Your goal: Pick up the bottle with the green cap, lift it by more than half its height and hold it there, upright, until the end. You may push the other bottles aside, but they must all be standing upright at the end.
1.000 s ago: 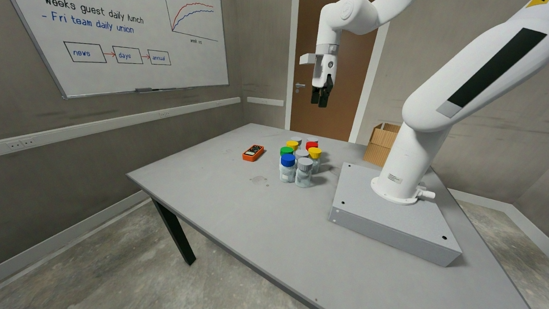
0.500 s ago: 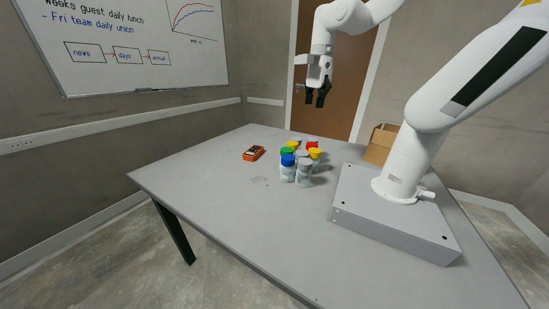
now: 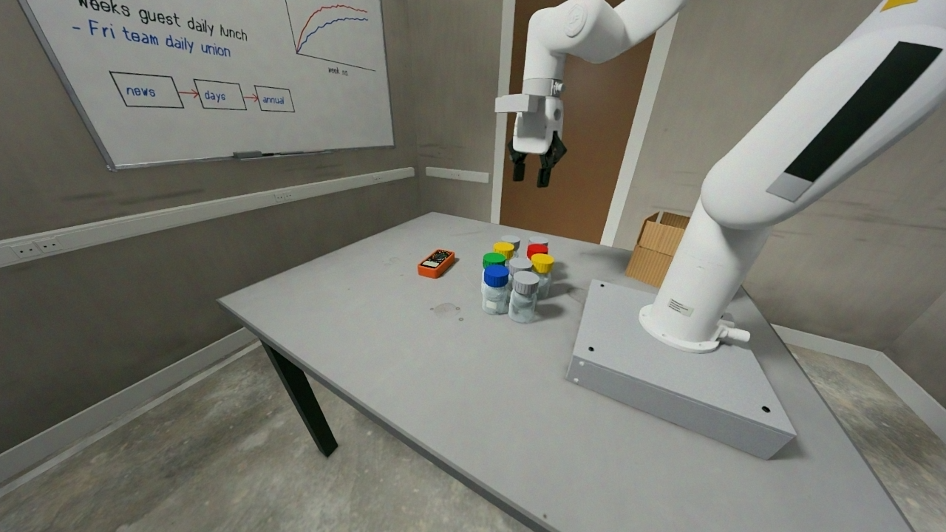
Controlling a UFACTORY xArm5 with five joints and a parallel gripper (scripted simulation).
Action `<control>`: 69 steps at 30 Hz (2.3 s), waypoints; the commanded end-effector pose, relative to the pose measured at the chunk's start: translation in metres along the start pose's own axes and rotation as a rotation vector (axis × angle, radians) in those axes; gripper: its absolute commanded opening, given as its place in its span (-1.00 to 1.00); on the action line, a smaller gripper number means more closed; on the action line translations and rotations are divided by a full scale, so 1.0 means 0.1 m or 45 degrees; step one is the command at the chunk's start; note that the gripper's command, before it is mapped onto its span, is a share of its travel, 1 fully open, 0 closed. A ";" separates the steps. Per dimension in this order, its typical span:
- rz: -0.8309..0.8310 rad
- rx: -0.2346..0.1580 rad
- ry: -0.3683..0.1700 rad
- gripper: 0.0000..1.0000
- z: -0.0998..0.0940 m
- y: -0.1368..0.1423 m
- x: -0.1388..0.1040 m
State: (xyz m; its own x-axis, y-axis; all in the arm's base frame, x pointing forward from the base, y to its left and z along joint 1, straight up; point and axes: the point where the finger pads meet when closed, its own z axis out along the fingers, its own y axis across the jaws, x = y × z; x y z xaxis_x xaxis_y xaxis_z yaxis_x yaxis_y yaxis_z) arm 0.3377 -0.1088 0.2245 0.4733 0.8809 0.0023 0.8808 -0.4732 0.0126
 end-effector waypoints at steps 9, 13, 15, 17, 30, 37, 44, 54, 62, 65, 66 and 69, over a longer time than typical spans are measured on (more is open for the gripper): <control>-0.319 -0.001 -0.004 0.58 0.03 0.11 0.22; -0.411 0.000 -0.004 0.58 0.05 0.13 0.29; -0.456 0.001 -0.004 0.58 0.06 0.15 0.32; -0.502 0.001 -0.004 0.58 0.07 0.16 0.35; -0.788 0.004 -0.003 0.58 0.12 0.22 0.56; -0.877 0.005 -0.003 0.58 0.14 0.24 0.63; -0.901 0.006 -0.003 0.58 0.15 0.25 0.65; -0.875 0.000 -0.003 0.58 0.27 0.26 0.64; -0.881 0.002 -0.002 0.58 0.52 0.29 0.65; -0.883 0.002 -0.002 0.58 0.63 0.29 0.66; -0.884 0.002 -0.002 0.58 0.67 0.29 0.66; -0.887 0.003 -0.002 0.58 0.77 0.29 0.66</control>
State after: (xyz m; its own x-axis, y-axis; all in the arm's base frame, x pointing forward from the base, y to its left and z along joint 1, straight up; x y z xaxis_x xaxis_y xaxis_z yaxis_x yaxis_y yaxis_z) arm 0.3927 -0.0647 0.1639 -0.1990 0.9800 -0.0021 0.9800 0.1990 0.0055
